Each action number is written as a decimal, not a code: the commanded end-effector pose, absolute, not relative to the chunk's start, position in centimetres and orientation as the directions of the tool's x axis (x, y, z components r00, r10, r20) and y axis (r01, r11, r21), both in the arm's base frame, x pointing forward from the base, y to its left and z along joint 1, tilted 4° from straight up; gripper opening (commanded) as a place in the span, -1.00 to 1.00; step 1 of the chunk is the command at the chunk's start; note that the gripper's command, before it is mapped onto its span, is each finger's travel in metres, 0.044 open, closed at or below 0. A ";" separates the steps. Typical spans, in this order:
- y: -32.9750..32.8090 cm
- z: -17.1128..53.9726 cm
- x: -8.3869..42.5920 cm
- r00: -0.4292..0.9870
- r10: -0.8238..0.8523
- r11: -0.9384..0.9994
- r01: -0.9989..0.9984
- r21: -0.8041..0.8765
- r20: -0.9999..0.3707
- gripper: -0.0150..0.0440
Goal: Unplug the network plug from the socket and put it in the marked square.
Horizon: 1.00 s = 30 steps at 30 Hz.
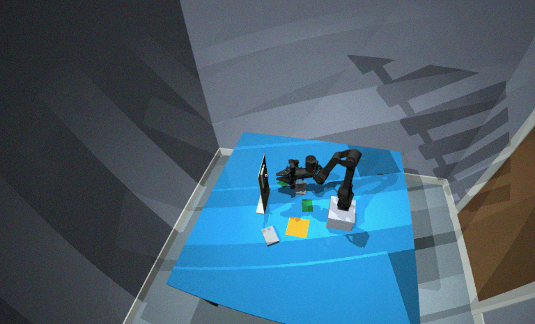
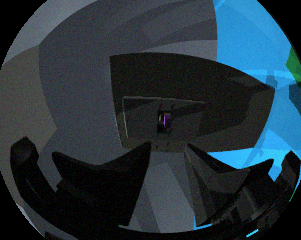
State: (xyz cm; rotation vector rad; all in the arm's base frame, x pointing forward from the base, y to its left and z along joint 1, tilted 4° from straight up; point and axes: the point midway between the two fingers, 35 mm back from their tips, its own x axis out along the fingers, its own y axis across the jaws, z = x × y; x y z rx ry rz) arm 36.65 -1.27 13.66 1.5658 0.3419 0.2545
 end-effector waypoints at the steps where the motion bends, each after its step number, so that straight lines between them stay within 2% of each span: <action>1: -1.2 13.8 37.3 0.928 0.370 -0.008 0.053 0.999 -0.047 0.04; 30: -0.6 13.6 41.9 0.928 0.370 -0.009 0.049 0.999 -0.043 0.04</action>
